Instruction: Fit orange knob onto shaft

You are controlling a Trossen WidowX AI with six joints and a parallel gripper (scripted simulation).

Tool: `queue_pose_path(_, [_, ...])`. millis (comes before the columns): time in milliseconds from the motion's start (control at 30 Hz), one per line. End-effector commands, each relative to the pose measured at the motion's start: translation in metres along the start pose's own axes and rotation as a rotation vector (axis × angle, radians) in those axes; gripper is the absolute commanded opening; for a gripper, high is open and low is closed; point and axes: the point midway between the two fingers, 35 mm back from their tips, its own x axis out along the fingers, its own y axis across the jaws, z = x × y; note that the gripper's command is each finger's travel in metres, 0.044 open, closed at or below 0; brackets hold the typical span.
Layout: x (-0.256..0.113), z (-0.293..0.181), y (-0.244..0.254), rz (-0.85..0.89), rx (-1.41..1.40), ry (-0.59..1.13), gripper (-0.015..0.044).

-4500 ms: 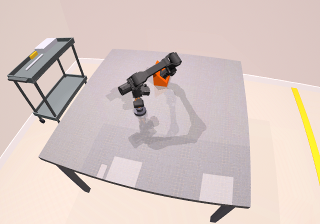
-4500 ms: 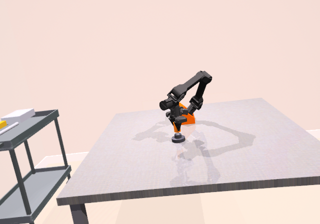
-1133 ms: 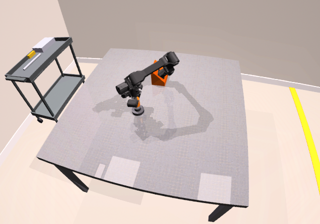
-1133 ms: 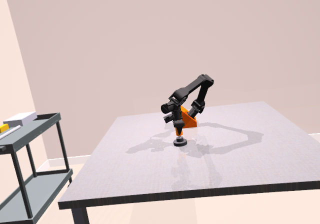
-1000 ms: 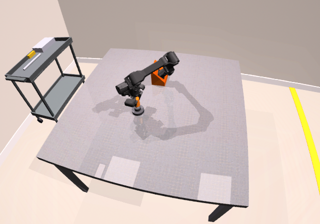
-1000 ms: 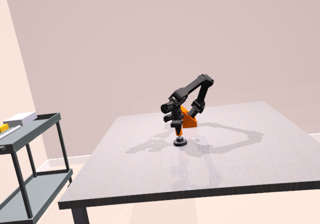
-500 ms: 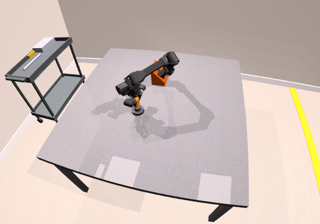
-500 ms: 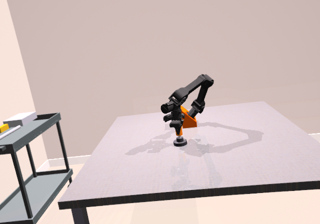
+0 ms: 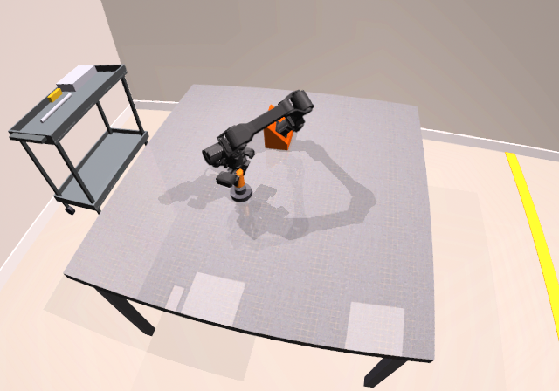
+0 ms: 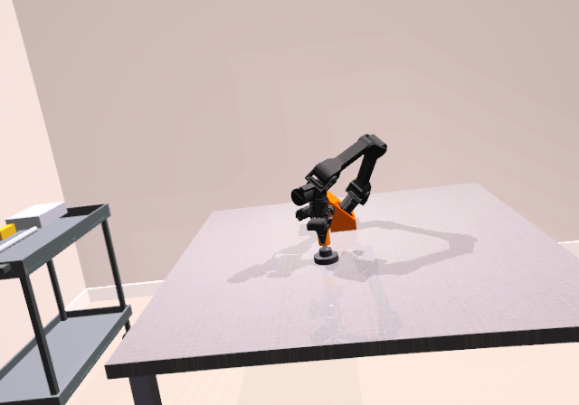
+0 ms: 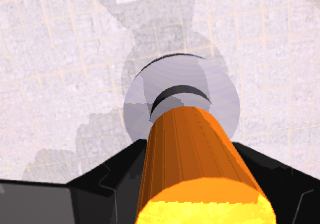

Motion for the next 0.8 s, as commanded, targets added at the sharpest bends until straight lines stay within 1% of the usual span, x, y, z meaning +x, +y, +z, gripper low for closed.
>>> queue_pose_path(0, [0.0005, 0.0016, -0.0003, 0.000, 0.000, -0.004, 0.0000])
queue_pose_path(233, [-0.0049, 0.0022, -0.0009, 0.000, 0.009, -0.004, 0.0000])
queue_pose_path(467, [-0.0039, 0.0005, 0.0005, 0.000, 0.202, -0.004, 0.0000])
queue_pose_path(767, [-0.0001, 0.0003, 0.0006, 0.000, 0.209, -0.004, 0.0000])
